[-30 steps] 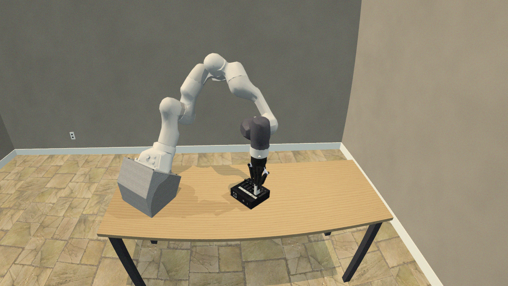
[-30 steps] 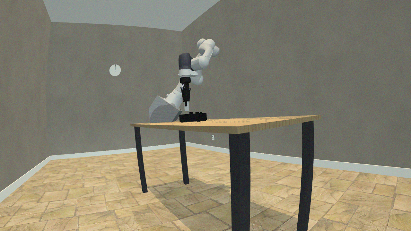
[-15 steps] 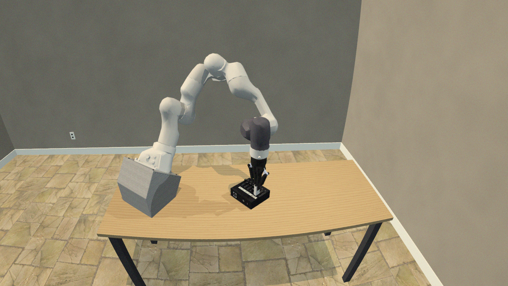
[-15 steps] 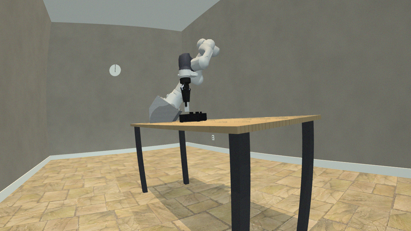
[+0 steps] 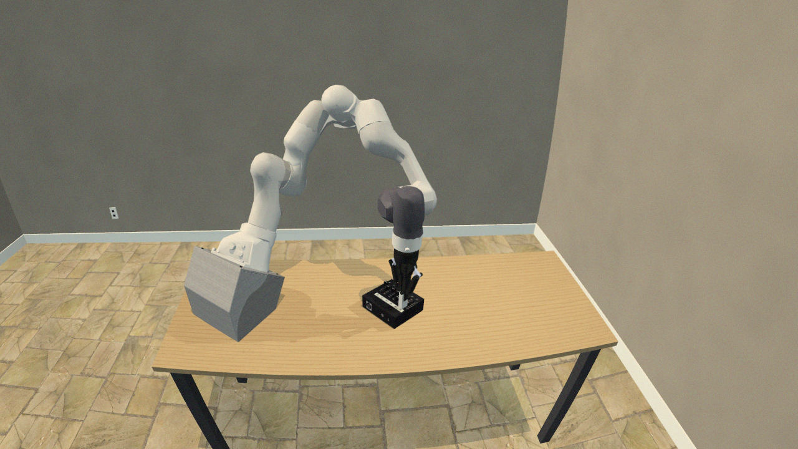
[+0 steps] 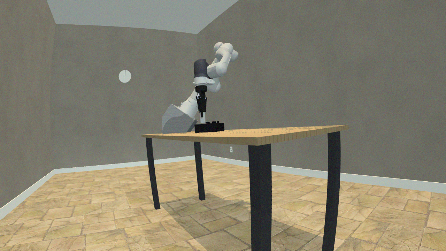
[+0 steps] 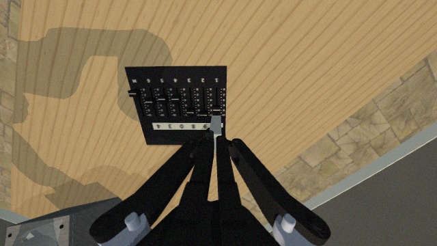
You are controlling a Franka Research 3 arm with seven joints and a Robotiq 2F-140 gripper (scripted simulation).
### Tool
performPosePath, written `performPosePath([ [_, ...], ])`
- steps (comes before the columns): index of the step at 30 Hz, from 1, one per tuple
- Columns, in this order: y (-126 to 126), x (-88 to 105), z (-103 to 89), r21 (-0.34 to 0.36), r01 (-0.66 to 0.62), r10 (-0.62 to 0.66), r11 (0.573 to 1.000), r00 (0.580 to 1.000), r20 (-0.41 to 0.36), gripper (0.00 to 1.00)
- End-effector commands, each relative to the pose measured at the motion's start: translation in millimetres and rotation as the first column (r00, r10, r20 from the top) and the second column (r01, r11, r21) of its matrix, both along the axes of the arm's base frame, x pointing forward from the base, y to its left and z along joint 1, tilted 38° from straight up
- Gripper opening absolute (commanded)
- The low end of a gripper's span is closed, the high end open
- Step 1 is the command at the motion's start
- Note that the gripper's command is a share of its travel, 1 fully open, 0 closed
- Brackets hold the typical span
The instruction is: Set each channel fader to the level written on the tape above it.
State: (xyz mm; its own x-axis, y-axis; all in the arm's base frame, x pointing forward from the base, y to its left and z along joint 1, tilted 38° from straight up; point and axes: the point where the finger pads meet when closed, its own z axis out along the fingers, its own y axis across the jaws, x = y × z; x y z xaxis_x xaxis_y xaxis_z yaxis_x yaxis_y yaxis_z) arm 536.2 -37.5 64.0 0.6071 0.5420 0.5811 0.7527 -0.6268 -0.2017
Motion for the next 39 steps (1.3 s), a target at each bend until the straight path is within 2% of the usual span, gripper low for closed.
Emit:
performPosePath([
  [1,0.7,2.7,-0.1,-0.004,-0.002,0.002,1.000,1.000,0.007,0.00],
  [39,5.5,8.0,4.9,-0.004,-0.002,0.002,1.000,1.000,0.007,0.00],
])
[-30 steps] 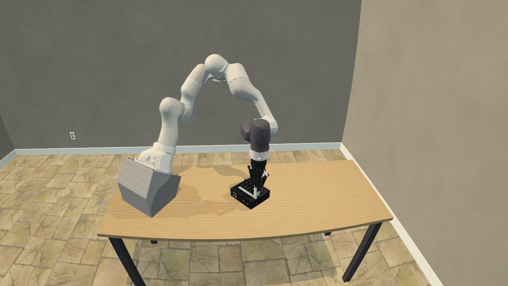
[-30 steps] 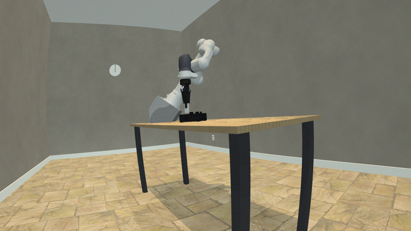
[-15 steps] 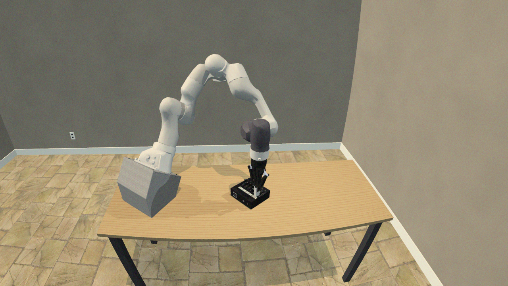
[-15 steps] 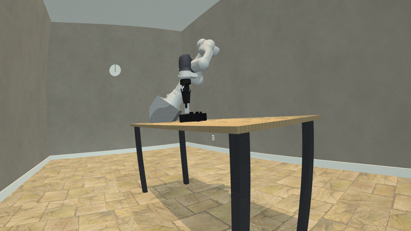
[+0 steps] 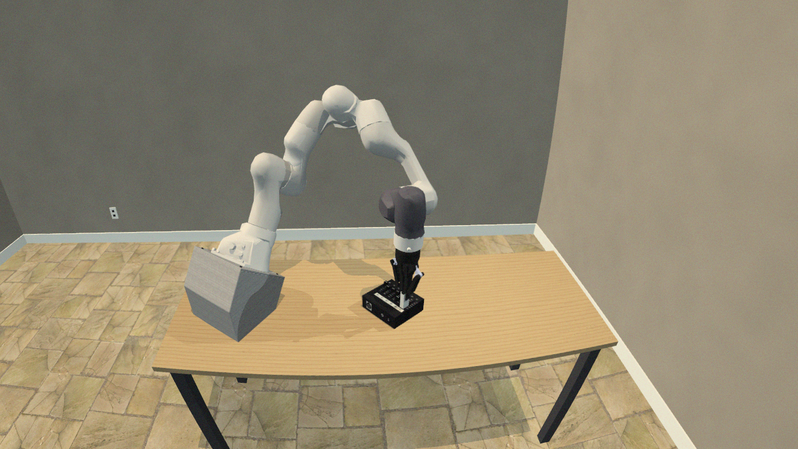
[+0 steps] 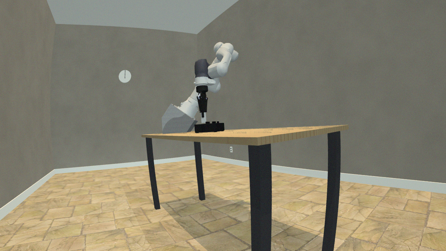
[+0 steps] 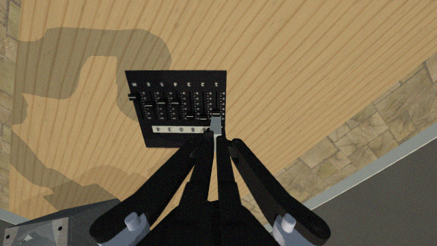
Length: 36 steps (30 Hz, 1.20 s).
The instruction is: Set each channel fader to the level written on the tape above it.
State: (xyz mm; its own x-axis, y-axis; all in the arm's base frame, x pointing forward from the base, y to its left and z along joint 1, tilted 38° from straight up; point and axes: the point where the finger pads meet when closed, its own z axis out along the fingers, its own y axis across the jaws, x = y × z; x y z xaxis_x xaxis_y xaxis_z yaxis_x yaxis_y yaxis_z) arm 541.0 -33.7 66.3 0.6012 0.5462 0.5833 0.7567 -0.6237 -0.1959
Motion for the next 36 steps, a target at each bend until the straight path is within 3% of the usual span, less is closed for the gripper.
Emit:
performPosePath([
  [1,2.0,3.5,2.9,-0.002,0.002,-0.002,1.000,1.000,0.001,0.00],
  [36,5.1,6.9,6.2,-0.002,0.002,-0.002,1.000,1.000,0.001,0.00],
])
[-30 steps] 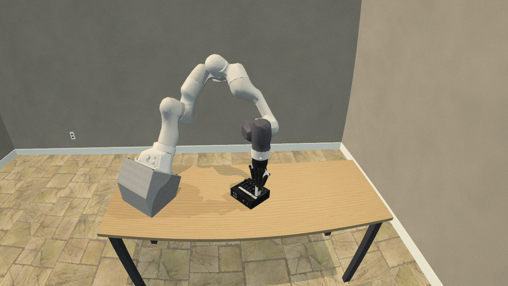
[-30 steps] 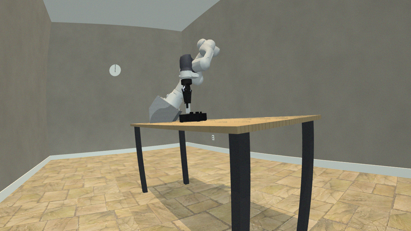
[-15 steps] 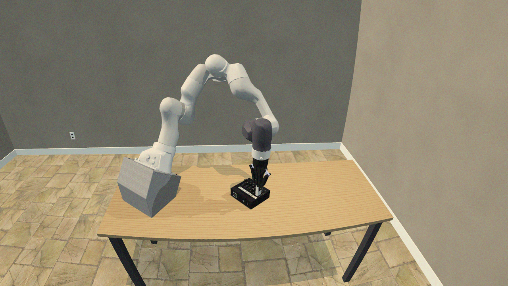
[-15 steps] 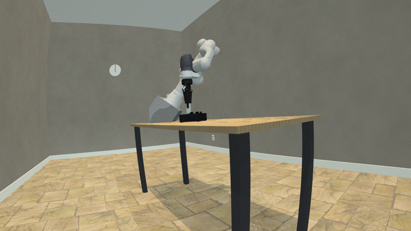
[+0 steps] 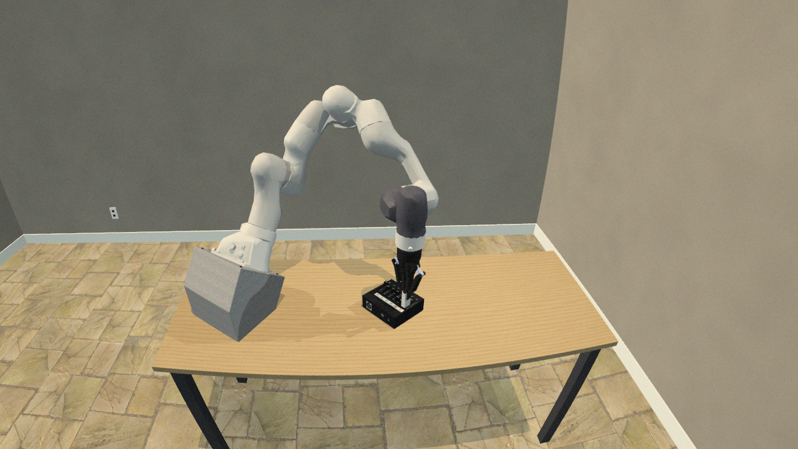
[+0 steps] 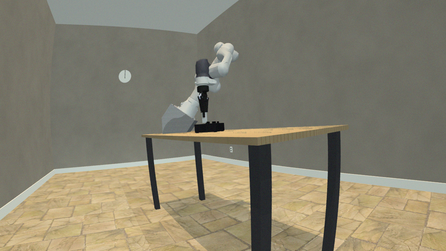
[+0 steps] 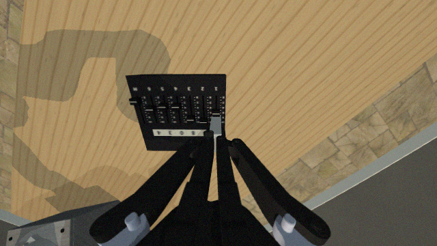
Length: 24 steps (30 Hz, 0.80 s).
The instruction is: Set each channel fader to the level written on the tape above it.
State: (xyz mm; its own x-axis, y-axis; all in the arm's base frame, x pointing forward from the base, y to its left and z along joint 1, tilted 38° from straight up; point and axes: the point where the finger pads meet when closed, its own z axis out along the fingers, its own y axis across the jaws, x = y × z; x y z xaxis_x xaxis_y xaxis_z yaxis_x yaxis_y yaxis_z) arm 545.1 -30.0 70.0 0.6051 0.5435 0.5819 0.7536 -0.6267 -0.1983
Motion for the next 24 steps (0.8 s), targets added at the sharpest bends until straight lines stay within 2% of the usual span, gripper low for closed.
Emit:
performPosePath([
  [1,1.4,2.8,2.6,-0.002,-0.002,0.002,1.000,1.000,0.004,0.00],
  [24,2.6,4.1,3.8,-0.002,-0.002,0.002,1.000,1.000,0.004,0.00],
])
